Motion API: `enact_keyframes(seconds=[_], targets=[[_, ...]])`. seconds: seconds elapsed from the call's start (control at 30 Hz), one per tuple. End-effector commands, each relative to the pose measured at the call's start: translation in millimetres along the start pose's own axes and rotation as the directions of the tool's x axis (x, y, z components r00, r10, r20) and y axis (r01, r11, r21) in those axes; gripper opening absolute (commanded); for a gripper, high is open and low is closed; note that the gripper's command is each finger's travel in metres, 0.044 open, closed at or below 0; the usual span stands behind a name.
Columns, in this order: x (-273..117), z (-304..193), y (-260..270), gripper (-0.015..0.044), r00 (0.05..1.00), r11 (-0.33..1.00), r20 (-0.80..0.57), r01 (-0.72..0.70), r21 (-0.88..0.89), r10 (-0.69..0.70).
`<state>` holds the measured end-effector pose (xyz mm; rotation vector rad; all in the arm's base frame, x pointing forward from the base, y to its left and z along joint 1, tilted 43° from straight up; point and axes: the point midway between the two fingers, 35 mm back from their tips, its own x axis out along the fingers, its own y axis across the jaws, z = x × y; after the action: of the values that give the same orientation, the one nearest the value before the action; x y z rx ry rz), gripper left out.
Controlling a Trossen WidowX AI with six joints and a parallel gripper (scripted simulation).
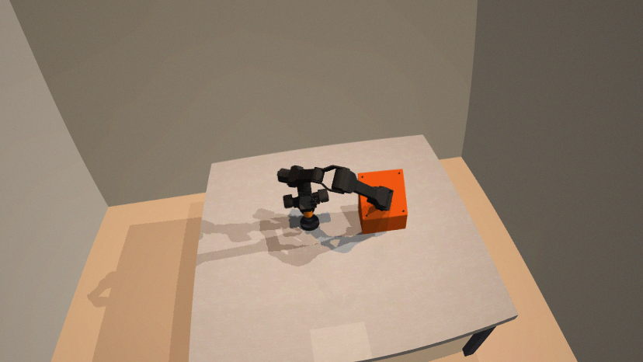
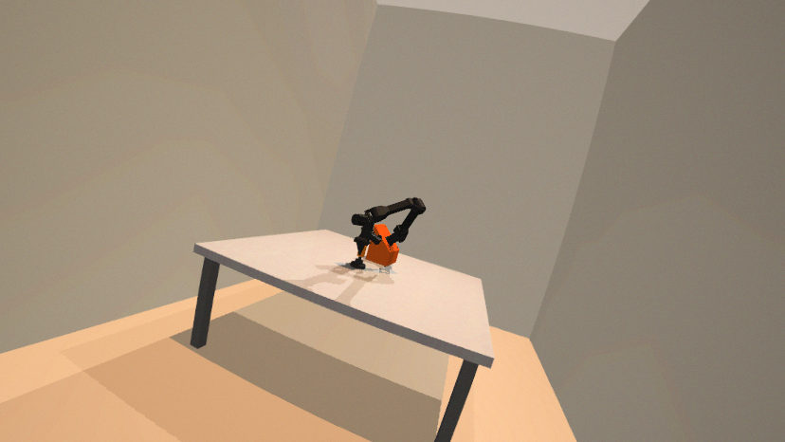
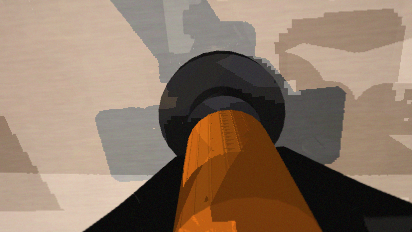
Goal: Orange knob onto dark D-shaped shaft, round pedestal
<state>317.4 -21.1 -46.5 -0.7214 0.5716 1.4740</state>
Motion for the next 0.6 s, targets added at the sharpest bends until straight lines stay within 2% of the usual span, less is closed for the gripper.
enact_keyframes(seconds=[0.0,0.57], targets=[[-0.8,-1.4,-1.7,0.0,1.0,1.0,-0.003,0.003,-0.005,-0.003],[0.1,-0.7,1.2,0.0,1.0,1.0,-0.003,0.003,-0.005,-0.003]])
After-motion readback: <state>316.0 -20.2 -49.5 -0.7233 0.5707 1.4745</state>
